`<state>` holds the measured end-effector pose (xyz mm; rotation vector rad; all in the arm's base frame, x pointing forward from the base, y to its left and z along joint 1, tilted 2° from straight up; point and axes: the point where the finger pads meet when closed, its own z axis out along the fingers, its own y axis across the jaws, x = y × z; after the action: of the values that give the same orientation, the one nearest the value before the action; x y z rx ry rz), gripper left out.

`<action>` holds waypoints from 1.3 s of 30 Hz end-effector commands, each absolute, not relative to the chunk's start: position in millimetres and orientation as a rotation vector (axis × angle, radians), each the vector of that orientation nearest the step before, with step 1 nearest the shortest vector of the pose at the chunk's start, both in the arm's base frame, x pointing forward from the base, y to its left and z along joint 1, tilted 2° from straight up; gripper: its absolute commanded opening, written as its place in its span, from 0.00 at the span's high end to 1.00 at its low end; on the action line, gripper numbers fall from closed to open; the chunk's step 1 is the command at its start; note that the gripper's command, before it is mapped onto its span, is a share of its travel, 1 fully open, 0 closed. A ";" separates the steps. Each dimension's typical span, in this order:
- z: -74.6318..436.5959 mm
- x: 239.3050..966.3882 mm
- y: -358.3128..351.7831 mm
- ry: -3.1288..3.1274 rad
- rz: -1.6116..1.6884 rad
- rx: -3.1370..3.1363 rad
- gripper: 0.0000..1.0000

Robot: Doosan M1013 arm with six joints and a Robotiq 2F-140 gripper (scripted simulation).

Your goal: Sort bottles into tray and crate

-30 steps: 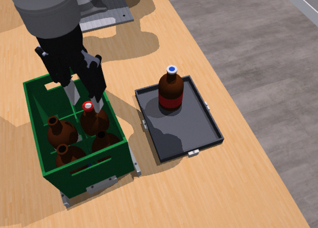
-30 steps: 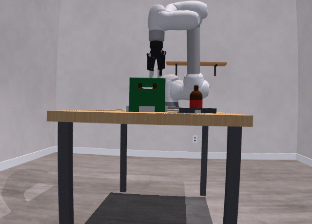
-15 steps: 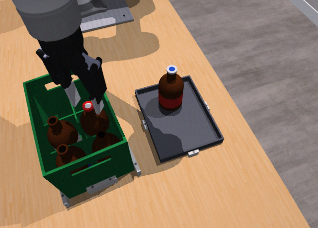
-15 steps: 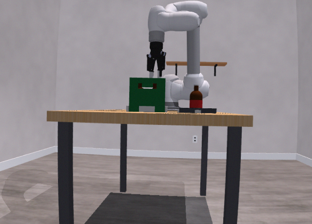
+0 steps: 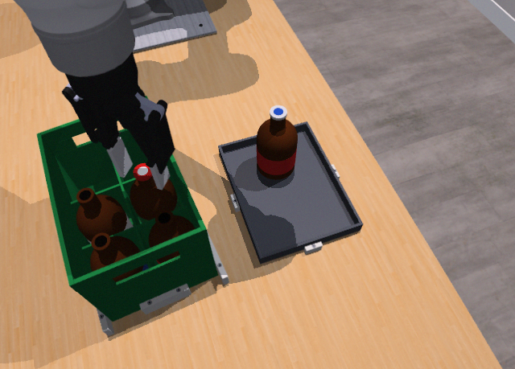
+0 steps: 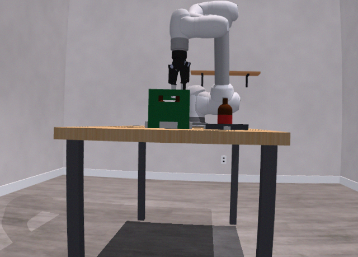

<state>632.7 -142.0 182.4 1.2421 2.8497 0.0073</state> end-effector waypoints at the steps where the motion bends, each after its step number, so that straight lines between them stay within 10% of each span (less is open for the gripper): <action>1: 173.9 632.7 -140.2 2.854 0.012 1.240 0.62; 39: 162.7 633.1 -138.4 2.856 0.014 1.239 0.62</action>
<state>633.0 -141.3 167.5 1.2409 2.8512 0.0072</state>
